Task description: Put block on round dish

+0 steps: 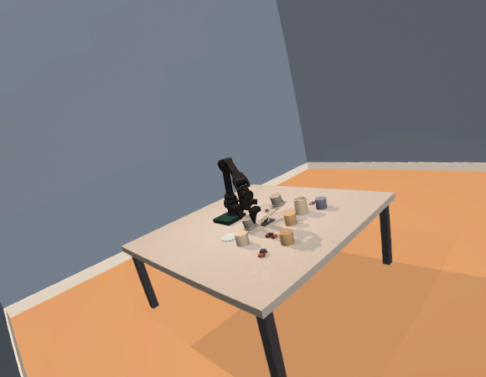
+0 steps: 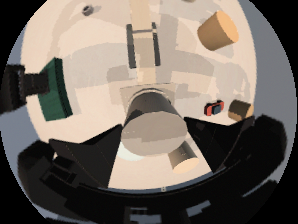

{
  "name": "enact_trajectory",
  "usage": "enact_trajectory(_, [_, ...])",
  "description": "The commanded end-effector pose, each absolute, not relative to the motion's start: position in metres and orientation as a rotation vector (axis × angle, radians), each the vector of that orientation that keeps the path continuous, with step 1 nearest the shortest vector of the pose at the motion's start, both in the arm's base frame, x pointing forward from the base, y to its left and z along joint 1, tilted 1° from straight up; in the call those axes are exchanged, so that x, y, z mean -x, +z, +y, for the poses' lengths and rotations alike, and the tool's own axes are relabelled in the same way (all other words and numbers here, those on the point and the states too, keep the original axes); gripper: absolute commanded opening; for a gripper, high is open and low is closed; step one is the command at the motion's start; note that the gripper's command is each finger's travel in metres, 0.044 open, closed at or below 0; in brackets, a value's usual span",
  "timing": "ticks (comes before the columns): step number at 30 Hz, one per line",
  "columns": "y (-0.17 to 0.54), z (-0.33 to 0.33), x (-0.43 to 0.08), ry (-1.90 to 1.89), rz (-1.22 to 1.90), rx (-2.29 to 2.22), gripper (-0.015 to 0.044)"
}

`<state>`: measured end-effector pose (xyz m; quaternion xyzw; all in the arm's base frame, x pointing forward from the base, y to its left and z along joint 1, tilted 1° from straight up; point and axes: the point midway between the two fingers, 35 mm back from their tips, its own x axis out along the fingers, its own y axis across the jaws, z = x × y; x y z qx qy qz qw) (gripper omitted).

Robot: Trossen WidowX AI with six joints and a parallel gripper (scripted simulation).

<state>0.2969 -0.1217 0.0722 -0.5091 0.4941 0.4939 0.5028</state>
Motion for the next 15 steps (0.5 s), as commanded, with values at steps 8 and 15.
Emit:
enact_trajectory(8, [0.0575,-0.1203,-0.2951,1.204,1.194,1.221,0.0387])
enact_trajectory(15, [0.0575,-0.1203,-0.2951,1.204,1.194,1.221,0.0321])
